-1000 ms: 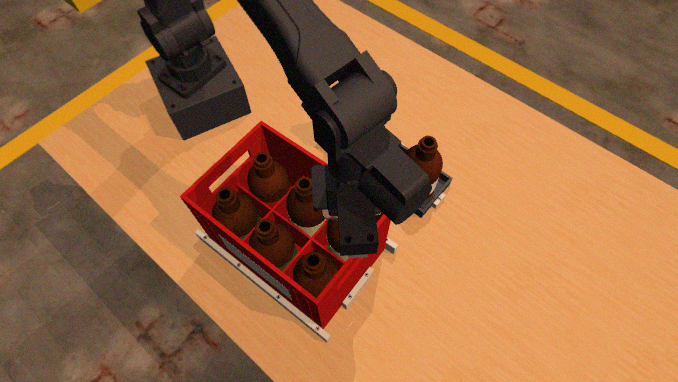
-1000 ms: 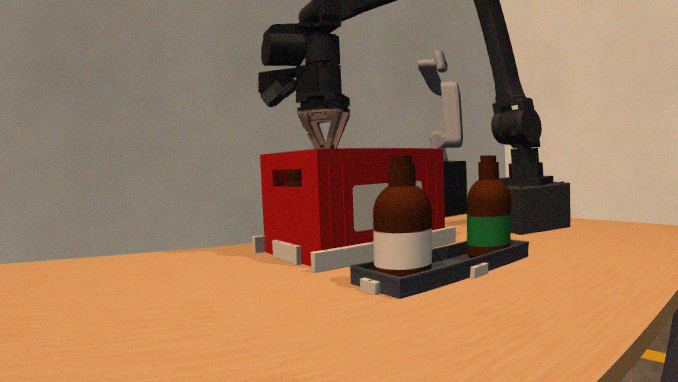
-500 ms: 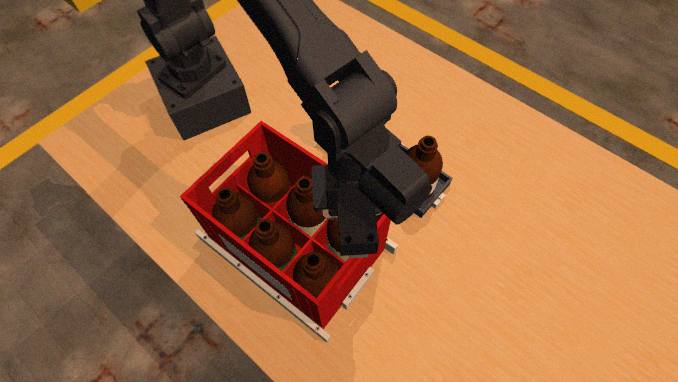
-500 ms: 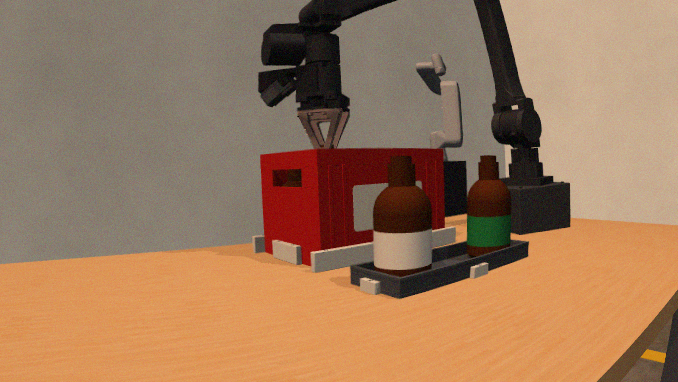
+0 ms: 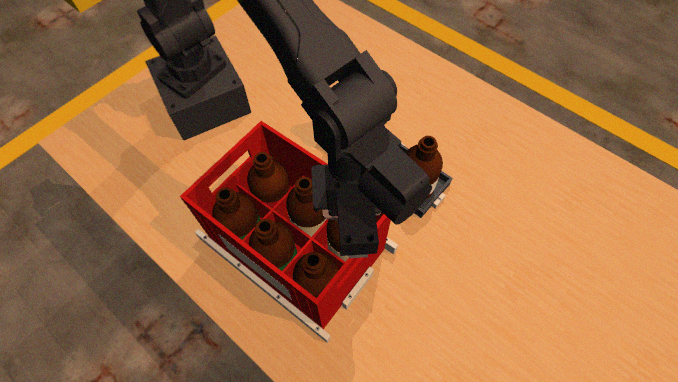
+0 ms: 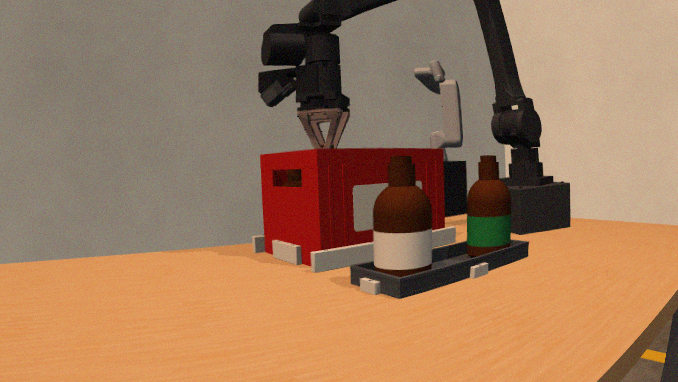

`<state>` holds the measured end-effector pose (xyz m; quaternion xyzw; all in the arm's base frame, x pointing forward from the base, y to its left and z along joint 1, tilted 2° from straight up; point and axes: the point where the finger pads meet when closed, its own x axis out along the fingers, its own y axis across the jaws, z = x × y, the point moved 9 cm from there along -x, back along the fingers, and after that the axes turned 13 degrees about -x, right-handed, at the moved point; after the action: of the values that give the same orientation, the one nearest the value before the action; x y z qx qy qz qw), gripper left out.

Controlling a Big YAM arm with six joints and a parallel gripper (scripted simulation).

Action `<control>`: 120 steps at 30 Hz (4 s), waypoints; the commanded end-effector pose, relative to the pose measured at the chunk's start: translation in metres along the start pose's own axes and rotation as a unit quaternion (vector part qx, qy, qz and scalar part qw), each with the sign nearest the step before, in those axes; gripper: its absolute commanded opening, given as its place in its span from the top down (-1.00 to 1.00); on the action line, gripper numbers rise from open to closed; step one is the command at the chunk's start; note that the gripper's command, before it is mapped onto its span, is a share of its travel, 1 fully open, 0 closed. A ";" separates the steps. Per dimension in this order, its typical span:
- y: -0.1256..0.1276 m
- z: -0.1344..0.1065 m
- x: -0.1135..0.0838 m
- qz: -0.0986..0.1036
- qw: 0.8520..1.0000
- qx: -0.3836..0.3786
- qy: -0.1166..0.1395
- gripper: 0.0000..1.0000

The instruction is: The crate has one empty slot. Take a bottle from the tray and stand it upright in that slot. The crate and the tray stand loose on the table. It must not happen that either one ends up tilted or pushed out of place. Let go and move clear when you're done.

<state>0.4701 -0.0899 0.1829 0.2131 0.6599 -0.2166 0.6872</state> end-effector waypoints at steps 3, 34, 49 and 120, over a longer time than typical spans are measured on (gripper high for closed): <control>-0.001 0.005 -0.016 0.009 1.000 -0.002 -0.022 1.00; -0.001 0.004 -0.008 0.008 1.000 -0.002 -0.018 1.00; 0.000 0.009 -0.008 0.011 1.000 -0.002 -0.026 1.00; -0.001 0.010 0.003 0.010 1.000 -0.002 -0.023 1.00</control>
<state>0.4702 -0.0899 0.1646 0.2131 0.6600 -0.2166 0.6871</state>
